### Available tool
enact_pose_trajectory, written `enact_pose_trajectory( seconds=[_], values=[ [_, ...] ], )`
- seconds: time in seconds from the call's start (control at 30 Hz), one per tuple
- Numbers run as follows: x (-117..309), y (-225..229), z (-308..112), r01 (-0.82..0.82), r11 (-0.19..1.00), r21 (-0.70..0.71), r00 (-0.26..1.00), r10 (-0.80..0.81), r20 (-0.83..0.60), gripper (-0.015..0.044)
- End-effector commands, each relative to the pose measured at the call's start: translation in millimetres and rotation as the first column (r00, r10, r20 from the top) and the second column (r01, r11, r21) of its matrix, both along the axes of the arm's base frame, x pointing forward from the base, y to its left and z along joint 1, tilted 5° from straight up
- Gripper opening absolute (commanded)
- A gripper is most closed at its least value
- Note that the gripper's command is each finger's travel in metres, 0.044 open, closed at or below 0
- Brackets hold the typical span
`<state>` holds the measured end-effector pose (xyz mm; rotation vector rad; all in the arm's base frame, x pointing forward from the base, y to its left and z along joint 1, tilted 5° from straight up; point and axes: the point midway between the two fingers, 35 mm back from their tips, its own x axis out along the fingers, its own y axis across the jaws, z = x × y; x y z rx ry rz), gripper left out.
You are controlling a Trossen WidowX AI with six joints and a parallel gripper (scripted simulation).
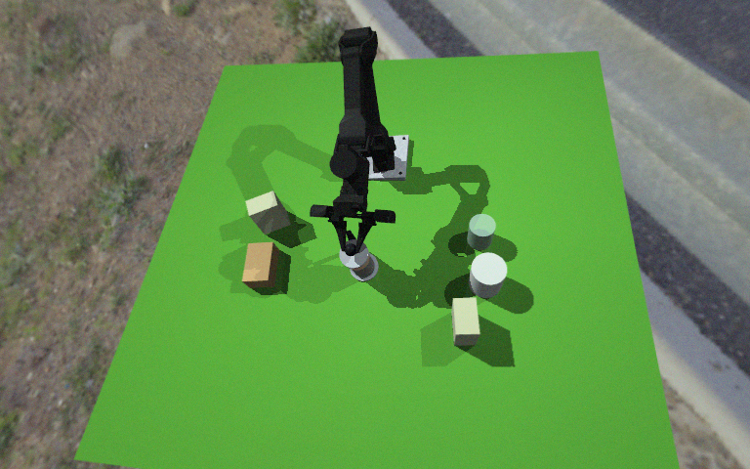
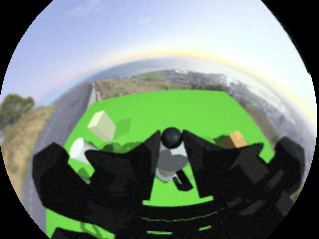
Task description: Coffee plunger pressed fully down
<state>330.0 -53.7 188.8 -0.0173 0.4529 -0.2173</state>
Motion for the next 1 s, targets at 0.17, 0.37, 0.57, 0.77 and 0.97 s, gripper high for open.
enact_pose_trajectory(
  seconds=[0.17, 0.37, 0.57, 0.77, 0.97],
  values=[
    [1.2, -0.6, -5.2, -0.002, 1.0, -0.003, 1.0, 0.002, -0.023, 0.0115],
    [1.8, -0.6, -5.1, -0.002, 1.0, -0.003, 1.0, 0.002, -0.023, 0.0115],
    [1.9, -0.3, -0.7, 0.0, 1.0, 0.0, 1.0, 0.0, -0.006, 0.0115],
    [1.9, -0.3, -0.7, 0.0, 1.0, 0.0, 1.0, 0.0, -0.006, 0.0115],
    [1.9, -0.3, -0.7, 0.0, 1.0, 0.0, 1.0, 0.0, -0.006, 0.0273]
  ],
)
